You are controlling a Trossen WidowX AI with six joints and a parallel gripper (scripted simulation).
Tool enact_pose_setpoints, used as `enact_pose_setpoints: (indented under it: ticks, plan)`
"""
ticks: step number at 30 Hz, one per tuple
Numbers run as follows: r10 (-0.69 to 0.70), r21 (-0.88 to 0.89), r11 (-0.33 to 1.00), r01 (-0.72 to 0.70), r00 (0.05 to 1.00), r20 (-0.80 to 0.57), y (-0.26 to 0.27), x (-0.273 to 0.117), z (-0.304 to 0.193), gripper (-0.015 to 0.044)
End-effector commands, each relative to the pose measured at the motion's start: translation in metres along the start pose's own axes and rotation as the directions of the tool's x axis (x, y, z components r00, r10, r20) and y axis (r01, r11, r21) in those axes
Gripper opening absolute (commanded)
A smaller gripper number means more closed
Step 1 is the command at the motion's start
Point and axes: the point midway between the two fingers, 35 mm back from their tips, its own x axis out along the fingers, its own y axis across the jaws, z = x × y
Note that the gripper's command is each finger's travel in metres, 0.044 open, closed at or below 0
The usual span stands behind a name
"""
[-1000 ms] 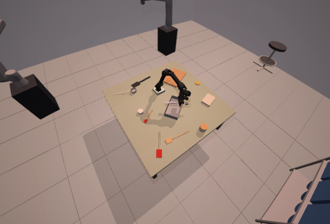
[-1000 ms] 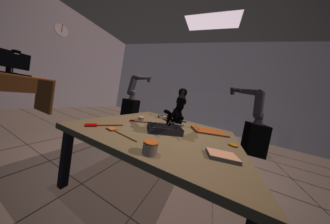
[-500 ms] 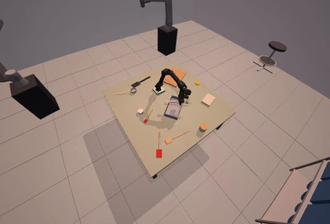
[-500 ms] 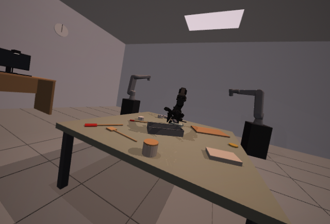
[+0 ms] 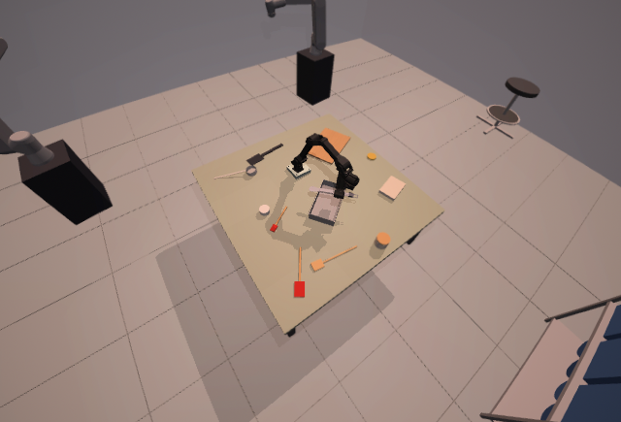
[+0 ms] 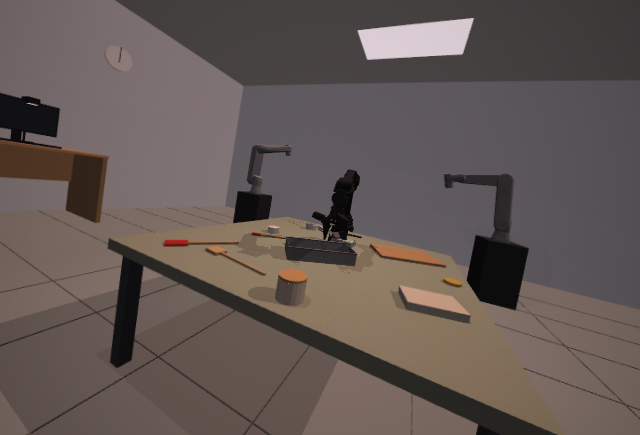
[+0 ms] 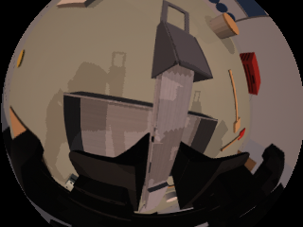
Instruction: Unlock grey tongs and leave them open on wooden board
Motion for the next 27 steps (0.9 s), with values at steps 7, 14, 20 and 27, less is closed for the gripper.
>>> enact_pose_setpoints:
  ticks: [7, 14, 20, 27]
  plan:
    - [0.186, 0.115, 0.976, -0.185, 0.983, -0.003, -0.001, -0.006, -0.002, -0.0150]
    - [0.215, 0.133, 0.968, -0.212, 0.977, -0.004, -0.001, -0.006, -0.003, -0.0150]
    - [0.212, 0.113, 0.971, -0.210, 0.977, -0.012, 0.005, -0.006, -0.001, -0.0150]
    - [0.209, 0.030, 0.977, -0.209, 0.978, -0.009, 0.037, -0.021, 0.019, -0.0150]
